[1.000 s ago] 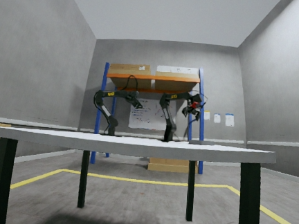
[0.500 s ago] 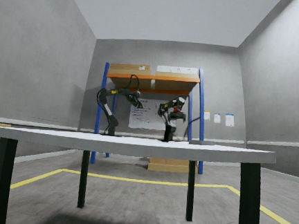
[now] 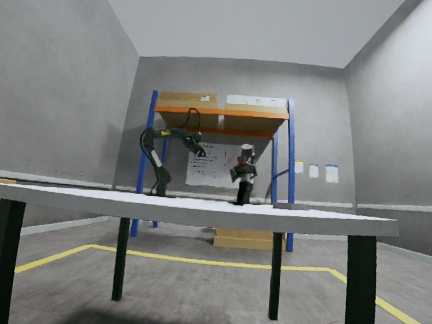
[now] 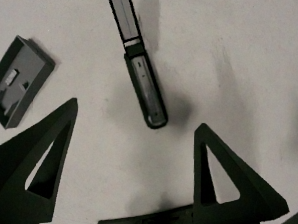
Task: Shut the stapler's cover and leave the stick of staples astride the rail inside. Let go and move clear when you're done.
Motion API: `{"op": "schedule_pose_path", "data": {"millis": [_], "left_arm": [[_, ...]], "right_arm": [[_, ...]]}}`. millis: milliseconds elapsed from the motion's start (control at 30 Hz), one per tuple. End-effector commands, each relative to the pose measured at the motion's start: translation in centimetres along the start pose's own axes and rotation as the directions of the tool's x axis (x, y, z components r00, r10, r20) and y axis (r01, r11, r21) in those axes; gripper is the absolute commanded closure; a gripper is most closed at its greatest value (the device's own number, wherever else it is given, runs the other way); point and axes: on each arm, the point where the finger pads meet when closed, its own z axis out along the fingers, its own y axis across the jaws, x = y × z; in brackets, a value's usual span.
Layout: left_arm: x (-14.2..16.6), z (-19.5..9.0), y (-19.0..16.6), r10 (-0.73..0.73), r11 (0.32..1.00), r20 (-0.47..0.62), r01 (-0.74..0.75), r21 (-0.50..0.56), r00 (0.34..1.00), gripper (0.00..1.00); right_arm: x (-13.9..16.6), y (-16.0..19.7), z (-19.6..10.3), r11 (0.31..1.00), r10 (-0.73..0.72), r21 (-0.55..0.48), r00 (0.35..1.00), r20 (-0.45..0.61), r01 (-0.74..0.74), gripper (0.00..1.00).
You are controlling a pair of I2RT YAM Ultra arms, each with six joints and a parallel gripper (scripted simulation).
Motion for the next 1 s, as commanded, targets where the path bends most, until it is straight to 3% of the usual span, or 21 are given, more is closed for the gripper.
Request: {"op": "schedule_pose_path", "data": {"millis": [0,667,800,867,967], "left_arm": [[-1.4,0.0,0.3,0.023,0.998,0.055,-0.020,-0.061,0.998,0.00],[-2.0,-0.1,-0.3,0.044,0.998,0.073,-0.040,-0.043,0.996,0.00],[-3.5,0.2,0.3,0.052,0.998,0.097,-0.048,-0.045,0.994,0.00],[-3.5,0.2,0.3,0.052,0.998,0.097,-0.048,-0.045,0.994,0.00],[-5.5,1.1,1.7,0.035,0.998,0.100,-0.029,-0.064,0.994,0.00]], "right_arm": [[-0.7,0.1,-0.4,1.000,0.009,-0.005,1.000,0.006,-0.009,0.00],[-0.7,0.1,-0.4,1.000,0.009,-0.005,1.000,0.006,-0.009,0.00],[-1.4,-1.1,-0.1,0.993,0.073,0.090,0.995,0.068,-0.079,0.00],[-1.4,-1.1,-0.1,0.993,0.073,0.090,0.995,0.068,-0.079,0.00],[-1.9,-1.8,0.6,0.973,0.112,0.187,0.985,0.128,-0.134,0.00]]}}
